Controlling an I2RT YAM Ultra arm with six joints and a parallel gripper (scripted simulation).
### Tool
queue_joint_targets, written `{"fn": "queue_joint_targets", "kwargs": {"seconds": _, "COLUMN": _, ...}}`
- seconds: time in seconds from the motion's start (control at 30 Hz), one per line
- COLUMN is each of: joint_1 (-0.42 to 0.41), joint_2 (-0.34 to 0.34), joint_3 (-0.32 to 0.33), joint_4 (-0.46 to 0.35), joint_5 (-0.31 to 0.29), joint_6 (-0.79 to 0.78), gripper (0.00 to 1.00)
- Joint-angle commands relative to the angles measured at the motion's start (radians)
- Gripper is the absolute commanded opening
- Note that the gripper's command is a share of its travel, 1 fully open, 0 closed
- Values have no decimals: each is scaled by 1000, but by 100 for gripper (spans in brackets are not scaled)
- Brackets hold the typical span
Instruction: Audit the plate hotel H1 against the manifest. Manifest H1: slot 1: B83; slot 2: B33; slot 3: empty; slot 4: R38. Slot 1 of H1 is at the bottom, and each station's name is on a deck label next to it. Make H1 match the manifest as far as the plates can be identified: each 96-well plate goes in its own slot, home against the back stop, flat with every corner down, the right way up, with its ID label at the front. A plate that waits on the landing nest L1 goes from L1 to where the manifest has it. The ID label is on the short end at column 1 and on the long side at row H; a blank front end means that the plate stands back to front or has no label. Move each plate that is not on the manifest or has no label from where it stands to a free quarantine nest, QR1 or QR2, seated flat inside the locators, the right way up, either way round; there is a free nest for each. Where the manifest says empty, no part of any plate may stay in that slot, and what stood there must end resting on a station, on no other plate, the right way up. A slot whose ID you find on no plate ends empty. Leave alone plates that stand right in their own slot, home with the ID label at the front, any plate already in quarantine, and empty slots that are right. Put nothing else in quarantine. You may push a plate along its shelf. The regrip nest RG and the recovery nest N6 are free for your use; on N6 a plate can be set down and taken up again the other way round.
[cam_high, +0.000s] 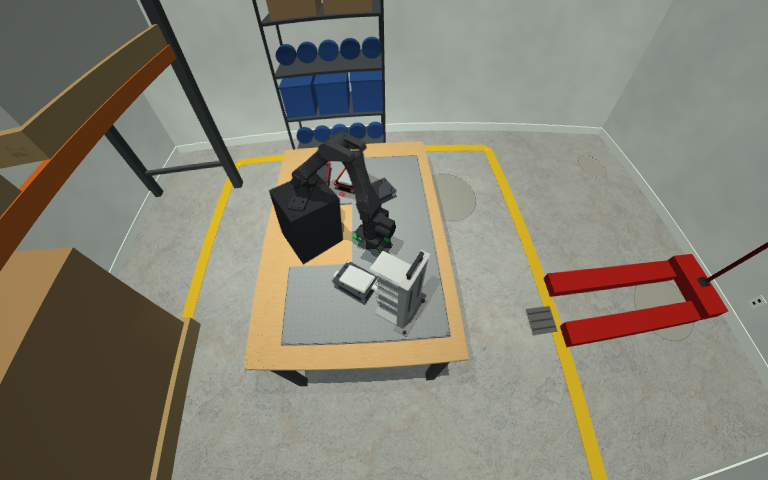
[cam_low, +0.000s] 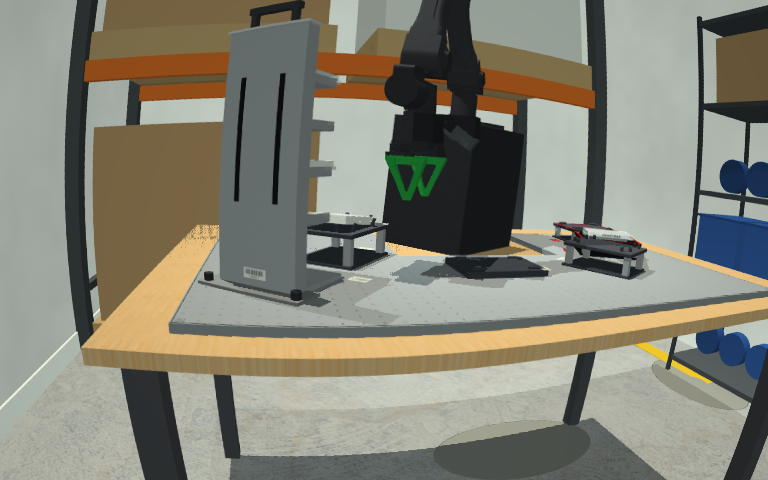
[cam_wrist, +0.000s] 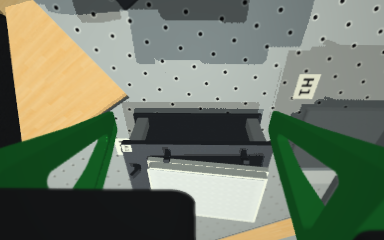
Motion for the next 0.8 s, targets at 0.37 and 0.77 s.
{"fn": "queue_joint_targets", "kwargs": {"seconds": 0.37, "joint_1": 15, "joint_2": 63, "joint_3": 32, "joint_4": 72, "joint_5": -13, "joint_6": 10, "gripper": 100}}
{"fn": "queue_joint_targets", "kwargs": {"seconds": 0.77, "joint_1": 8, "joint_2": 81, "joint_3": 20, "joint_4": 87, "joint_5": -7, "joint_6": 8, "gripper": 100}}
